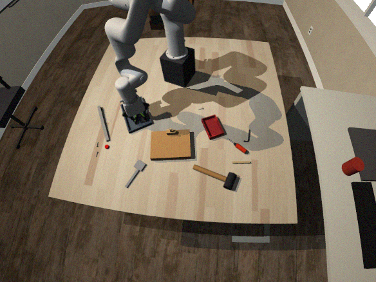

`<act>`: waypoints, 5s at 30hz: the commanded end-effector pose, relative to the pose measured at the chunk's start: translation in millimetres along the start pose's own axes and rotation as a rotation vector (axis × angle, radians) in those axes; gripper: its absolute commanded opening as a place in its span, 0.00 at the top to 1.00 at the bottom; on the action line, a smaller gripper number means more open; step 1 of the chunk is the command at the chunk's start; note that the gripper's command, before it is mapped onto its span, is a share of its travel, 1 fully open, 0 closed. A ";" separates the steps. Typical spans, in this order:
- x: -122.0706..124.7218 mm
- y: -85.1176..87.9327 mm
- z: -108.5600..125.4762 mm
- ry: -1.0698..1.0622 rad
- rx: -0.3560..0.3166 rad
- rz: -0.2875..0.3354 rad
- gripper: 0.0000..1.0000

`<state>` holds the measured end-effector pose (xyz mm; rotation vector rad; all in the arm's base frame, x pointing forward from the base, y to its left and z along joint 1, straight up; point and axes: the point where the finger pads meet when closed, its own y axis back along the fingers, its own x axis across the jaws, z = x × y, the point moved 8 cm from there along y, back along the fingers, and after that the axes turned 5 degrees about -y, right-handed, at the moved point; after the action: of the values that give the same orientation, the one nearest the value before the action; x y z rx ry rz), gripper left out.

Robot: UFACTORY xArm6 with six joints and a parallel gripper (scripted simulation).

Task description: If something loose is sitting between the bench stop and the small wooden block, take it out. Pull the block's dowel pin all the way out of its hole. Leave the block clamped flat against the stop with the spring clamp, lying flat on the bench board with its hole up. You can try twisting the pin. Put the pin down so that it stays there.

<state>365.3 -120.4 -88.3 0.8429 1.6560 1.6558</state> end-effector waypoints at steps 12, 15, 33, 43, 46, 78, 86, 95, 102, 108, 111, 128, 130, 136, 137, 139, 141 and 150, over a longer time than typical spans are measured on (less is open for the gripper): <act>-1.1 -6.1 0.8 0.000 -0.002 -0.003 0.28; -1.1 -6.2 0.8 0.000 -0.002 -0.003 0.28; -1.1 -6.3 0.8 0.000 -0.002 -0.003 0.35; -1.1 -5.4 0.8 0.000 -0.002 -0.003 0.49; -1.1 -4.6 0.8 0.000 -0.002 -0.003 0.49; -1.1 -0.6 0.8 0.000 -0.002 -0.003 0.73; -1.1 -0.9 0.8 0.000 -0.002 -0.003 0.73; -1.1 -0.9 0.8 0.000 -0.002 -0.003 0.73; -1.1 -0.9 0.8 0.000 -0.002 -0.003 0.73; -1.1 0.3 0.8 0.000 -0.002 -0.003 0.73; -1.1 2.3 0.8 0.000 -0.002 -0.003 0.73; -1.1 30.4 0.7 0.000 -0.002 -0.003 0.73; -1.1 35.8 0.7 0.000 -0.002 -0.003 0.73; -1.1 46.9 0.7 0.000 -0.002 -0.003 0.73; -1.0 49.7 0.7 0.000 -0.002 -0.003 0.73; -1.0 55.1 0.7 0.000 -0.002 -0.003 0.73; -1.1 60.4 0.7 0.000 -0.002 -0.003 0.73; -1.0 77.9 0.7 0.000 -0.002 -0.003 0.73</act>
<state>365.5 -120.5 -14.6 0.8423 1.6557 1.6558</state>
